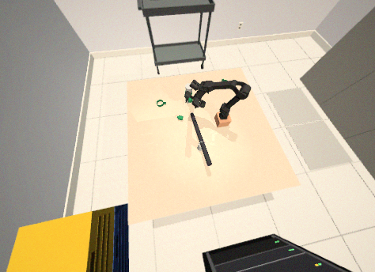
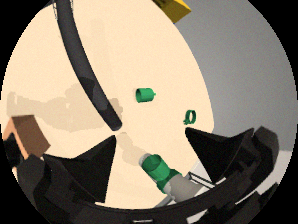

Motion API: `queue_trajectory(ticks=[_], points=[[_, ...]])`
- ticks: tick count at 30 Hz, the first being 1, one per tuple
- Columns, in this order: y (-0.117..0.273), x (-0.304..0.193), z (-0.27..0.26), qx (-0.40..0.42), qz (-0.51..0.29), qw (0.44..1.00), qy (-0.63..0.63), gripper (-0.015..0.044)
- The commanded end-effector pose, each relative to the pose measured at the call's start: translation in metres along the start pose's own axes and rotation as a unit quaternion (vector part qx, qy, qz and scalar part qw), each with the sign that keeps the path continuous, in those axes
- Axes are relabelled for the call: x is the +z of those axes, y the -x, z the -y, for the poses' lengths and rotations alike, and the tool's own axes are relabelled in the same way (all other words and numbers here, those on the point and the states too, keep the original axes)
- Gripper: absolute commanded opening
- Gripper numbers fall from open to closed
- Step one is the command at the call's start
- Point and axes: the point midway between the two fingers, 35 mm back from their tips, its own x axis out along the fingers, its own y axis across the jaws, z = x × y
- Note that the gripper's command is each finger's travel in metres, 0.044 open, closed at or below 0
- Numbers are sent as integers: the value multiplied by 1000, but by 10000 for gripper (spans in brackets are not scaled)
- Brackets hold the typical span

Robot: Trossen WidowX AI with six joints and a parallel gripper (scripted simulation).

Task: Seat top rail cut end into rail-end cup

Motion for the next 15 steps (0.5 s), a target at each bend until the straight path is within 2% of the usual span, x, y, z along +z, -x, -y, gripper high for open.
queue_trajectory(ticks=[1,7,15], points=[[29,39,-2,-12,-12,973,-232,440],[55,69,-14,-24,-13,900,-435,440],[74,86,-26,-34,-5,812,-583,440]])
